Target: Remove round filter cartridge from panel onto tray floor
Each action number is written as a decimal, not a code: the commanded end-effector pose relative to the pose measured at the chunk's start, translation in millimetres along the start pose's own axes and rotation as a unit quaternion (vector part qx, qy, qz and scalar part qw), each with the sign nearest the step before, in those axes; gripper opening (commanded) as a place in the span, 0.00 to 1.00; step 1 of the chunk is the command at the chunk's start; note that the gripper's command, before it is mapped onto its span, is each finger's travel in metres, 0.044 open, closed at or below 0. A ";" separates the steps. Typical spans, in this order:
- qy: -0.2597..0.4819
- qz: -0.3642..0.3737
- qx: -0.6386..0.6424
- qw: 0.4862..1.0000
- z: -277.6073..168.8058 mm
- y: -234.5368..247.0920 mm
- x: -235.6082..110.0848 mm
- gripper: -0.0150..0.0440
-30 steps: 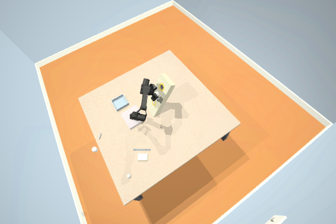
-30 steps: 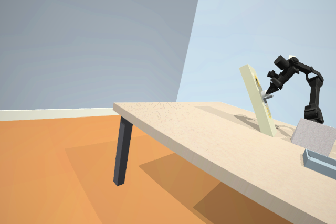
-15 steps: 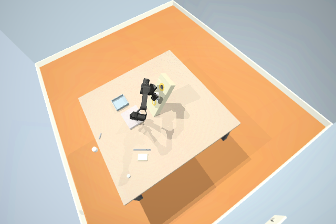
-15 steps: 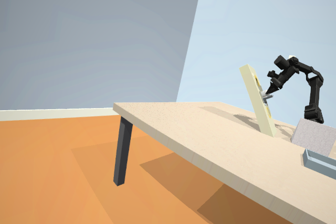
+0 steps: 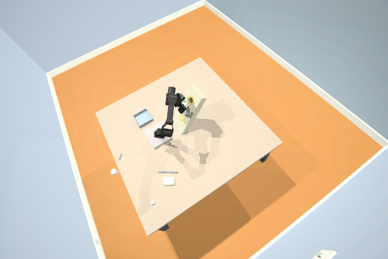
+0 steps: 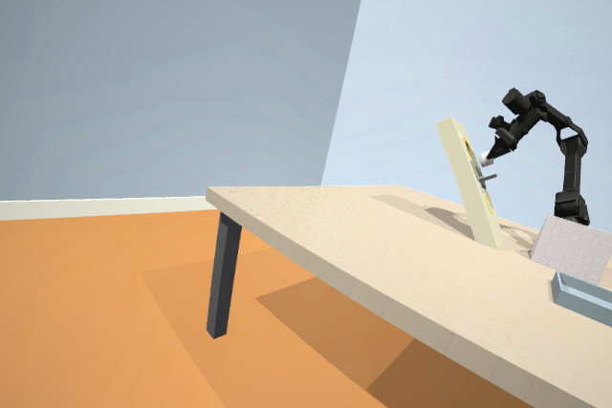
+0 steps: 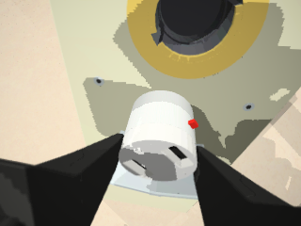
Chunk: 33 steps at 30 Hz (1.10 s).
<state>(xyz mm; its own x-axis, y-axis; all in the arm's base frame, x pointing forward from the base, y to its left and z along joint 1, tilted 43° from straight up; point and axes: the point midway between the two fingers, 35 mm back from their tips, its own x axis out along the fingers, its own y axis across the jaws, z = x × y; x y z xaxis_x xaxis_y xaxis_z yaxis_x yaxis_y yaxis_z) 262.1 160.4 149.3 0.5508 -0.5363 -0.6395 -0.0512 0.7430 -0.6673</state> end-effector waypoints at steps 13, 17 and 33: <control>-0.015 0.015 0.001 1.000 3.1 12.2 -65.1 0.25; -0.011 0.012 0.002 1.000 4.9 31.0 -62.7 0.25; 0.007 0.014 -0.025 1.000 -2.5 87.6 -52.5 0.25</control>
<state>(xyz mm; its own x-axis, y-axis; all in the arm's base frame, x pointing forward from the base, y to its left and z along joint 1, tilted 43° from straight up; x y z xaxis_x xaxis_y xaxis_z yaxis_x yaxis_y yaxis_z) 232.1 248.6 126.4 0.5412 -0.5429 -0.6422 -0.0612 0.7362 -0.6740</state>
